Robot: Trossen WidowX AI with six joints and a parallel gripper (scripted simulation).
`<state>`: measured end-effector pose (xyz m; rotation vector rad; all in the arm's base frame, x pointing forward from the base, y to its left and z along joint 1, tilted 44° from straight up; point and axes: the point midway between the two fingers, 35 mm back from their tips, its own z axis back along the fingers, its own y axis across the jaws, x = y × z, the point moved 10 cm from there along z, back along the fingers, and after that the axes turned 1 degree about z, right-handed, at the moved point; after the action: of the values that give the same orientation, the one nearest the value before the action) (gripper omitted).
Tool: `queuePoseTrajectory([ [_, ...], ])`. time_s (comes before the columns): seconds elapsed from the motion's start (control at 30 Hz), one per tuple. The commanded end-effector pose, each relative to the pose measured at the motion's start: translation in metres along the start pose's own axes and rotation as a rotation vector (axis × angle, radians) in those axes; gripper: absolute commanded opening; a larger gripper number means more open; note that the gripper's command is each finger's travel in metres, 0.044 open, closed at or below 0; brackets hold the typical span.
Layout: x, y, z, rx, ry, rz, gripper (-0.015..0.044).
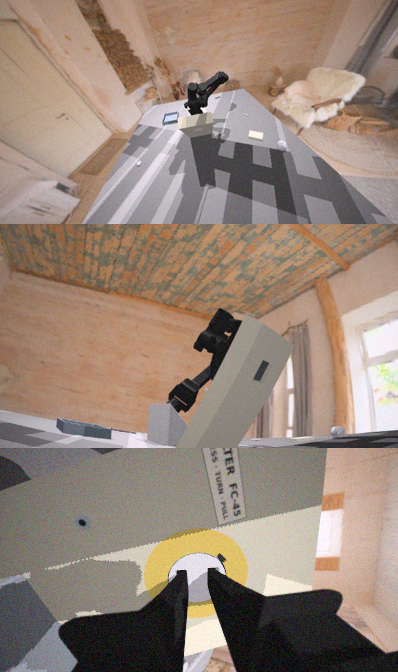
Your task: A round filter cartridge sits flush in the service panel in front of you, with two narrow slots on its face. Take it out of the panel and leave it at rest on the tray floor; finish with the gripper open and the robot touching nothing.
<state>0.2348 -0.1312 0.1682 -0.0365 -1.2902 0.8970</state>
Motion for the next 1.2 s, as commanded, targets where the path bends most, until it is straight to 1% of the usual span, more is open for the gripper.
queuePoseTrajectory([
  [0.0,0.001,0.0,-0.005,0.004,0.011,0.136,0.0],
  [0.73,0.001,0.0,-0.004,0.008,0.009,0.901,0.0],
  [0.9,0.0,-0.001,-0.002,0.011,0.011,0.858,0.0],
  [1.17,-0.004,-0.003,0.026,0.034,0.019,0.835,0.0],
])
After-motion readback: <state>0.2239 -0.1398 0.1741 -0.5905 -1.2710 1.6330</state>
